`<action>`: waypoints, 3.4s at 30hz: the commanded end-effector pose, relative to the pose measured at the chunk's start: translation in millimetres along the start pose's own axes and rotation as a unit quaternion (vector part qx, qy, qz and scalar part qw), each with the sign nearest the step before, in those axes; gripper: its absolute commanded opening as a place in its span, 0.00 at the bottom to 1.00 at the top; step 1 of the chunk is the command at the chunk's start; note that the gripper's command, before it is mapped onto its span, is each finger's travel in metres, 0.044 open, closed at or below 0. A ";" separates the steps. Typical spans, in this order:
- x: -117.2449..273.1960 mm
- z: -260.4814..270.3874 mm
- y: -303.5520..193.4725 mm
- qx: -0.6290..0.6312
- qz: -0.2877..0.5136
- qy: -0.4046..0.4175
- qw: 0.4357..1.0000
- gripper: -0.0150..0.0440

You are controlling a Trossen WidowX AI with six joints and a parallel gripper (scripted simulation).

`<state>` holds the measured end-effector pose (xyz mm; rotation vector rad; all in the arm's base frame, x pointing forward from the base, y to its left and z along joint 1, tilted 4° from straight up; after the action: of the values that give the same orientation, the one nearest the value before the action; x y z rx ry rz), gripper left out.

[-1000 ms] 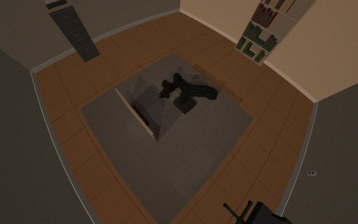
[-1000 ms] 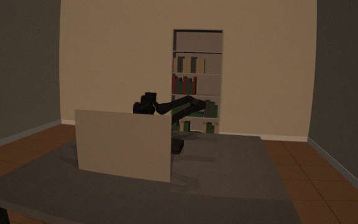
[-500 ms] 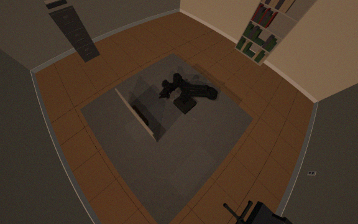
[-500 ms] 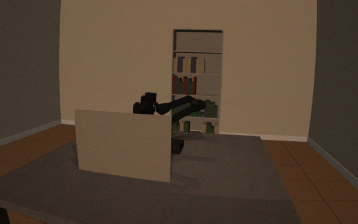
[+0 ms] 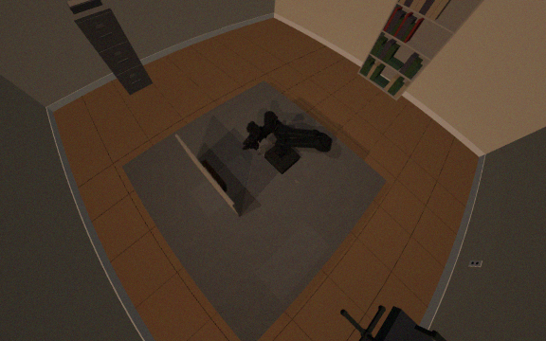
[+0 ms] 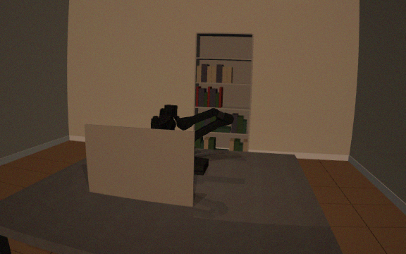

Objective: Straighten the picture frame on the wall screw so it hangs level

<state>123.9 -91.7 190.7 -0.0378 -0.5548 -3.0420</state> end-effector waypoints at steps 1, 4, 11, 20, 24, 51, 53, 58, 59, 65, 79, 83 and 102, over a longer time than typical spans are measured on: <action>0.0 -0.6 0.0 -0.003 -0.002 -0.002 1.000 0.69; 0.0 -0.6 0.0 -0.003 -0.002 -0.002 1.000 0.69; 0.0 -0.6 0.0 -0.003 -0.002 -0.002 1.000 0.69; 0.0 -0.6 0.0 -0.003 -0.002 -0.002 1.000 0.69; 0.0 -0.6 0.0 -0.003 -0.002 -0.002 1.000 0.69; 0.0 -0.6 0.0 -0.003 -0.002 -0.002 1.000 0.69; -0.7 -0.7 0.1 -0.003 0.000 -0.001 1.000 0.69; -21.6 -10.8 5.3 -0.003 0.000 -0.001 1.000 0.69; -26.7 -13.3 5.6 -0.002 0.000 -0.001 1.000 0.69; -56.5 -28.8 -0.2 -0.002 -0.002 0.000 1.000 0.69; -74.6 -35.4 -22.7 -0.004 -0.003 0.002 1.000 0.69; -76.1 -35.1 -22.3 -0.004 -0.003 0.002 1.000 0.69; -154.4 -34.0 -22.3 -0.004 -0.005 0.006 1.000 0.69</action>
<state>271.9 -76.4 145.3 -0.0266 -0.5452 -3.0462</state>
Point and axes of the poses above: the point midway between the two fingers, 35 mm back from their tips, its own x axis back along the fingers, its own z axis across the jaws, y = z × x, the point moved 8 cm from there along x, back along the fingers, and after that the axes turned 15 degrees about x, right-handed, at the moved point
